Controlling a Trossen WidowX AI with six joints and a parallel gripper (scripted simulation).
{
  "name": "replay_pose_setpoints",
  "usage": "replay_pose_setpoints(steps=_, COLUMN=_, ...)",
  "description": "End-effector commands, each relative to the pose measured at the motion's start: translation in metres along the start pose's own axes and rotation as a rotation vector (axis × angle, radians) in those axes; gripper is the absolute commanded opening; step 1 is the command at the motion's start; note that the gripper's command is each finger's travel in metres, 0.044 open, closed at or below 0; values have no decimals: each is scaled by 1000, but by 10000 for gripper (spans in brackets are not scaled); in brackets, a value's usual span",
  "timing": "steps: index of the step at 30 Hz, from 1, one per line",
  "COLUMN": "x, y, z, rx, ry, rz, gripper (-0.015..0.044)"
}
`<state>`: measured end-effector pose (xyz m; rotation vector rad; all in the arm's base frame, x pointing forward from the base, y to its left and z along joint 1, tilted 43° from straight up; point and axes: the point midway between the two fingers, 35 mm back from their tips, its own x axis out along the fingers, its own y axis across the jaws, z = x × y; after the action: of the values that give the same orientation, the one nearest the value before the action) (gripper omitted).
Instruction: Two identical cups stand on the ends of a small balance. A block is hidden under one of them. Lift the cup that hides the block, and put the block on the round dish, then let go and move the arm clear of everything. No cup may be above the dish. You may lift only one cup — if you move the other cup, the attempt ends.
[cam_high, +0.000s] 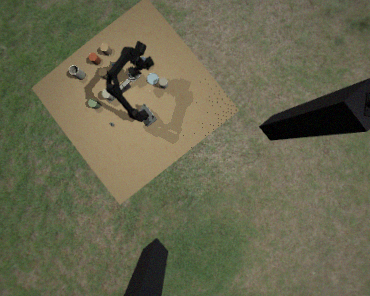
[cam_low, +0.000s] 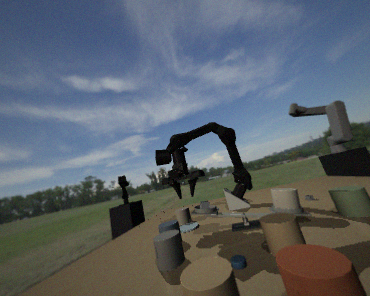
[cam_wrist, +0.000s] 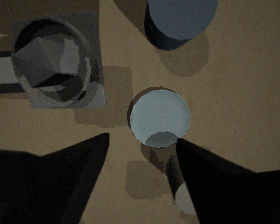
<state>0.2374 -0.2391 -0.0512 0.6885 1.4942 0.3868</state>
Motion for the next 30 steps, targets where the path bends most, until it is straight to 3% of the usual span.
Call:
replay_pose_setpoints(steps=1, x=-2, y=10, z=9, rx=123, ry=-1, rz=3, gripper=260)
replay_pose_setpoints(steps=30, x=-11, y=88, z=53, rx=1061, ry=32, rz=29, gripper=260)
